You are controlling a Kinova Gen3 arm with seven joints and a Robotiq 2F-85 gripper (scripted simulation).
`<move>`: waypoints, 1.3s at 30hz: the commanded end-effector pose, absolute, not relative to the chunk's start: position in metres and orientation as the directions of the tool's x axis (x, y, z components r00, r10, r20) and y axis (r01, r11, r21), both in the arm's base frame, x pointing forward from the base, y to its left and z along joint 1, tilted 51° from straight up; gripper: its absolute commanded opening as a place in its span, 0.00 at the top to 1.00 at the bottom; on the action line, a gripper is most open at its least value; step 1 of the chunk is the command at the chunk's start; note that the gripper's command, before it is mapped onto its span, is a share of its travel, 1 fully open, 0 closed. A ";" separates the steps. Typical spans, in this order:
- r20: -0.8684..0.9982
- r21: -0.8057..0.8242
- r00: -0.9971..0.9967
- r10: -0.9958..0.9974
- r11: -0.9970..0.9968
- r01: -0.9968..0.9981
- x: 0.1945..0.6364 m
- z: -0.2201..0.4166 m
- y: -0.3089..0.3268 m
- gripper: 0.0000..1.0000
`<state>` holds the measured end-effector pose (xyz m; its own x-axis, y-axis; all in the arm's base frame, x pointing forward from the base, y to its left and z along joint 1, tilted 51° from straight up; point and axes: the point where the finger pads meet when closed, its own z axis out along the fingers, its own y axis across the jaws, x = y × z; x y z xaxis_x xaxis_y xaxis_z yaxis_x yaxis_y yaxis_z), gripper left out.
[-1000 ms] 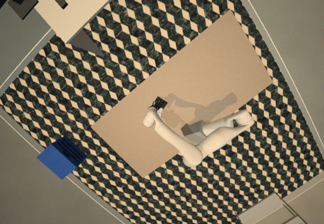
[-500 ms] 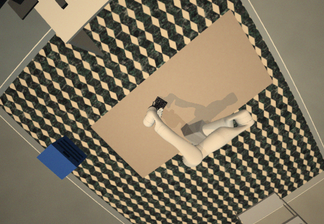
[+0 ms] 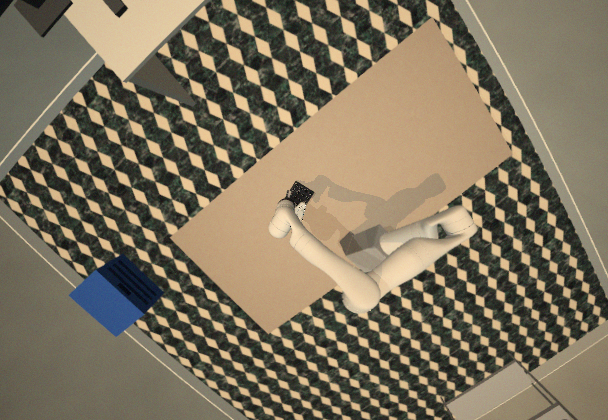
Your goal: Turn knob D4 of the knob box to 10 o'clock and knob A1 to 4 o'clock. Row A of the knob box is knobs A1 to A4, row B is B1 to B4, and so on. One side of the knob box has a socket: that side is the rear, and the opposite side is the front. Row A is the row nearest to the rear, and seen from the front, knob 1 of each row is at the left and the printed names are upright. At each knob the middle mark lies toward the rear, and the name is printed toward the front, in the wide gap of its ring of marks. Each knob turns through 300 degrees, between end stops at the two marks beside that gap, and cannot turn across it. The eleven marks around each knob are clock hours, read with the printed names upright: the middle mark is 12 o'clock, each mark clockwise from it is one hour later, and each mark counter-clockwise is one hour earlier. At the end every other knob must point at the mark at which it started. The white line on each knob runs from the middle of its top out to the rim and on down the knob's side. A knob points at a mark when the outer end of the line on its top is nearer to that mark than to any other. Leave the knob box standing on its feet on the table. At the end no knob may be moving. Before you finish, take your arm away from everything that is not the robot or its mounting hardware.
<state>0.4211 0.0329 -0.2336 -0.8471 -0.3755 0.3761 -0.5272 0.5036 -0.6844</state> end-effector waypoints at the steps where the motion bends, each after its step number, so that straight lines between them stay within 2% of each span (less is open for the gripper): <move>1: 0.375 -0.684 -0.847 -0.377 0.504 -0.527 0.422 -0.233 0.034 0.81; 39: 0.375 -0.684 -0.847 -0.377 0.504 -0.527 0.423 -0.242 0.023 0.81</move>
<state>0.4221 0.0228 -0.2424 -0.8469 -0.3765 0.3755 -0.5274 0.5040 -0.6840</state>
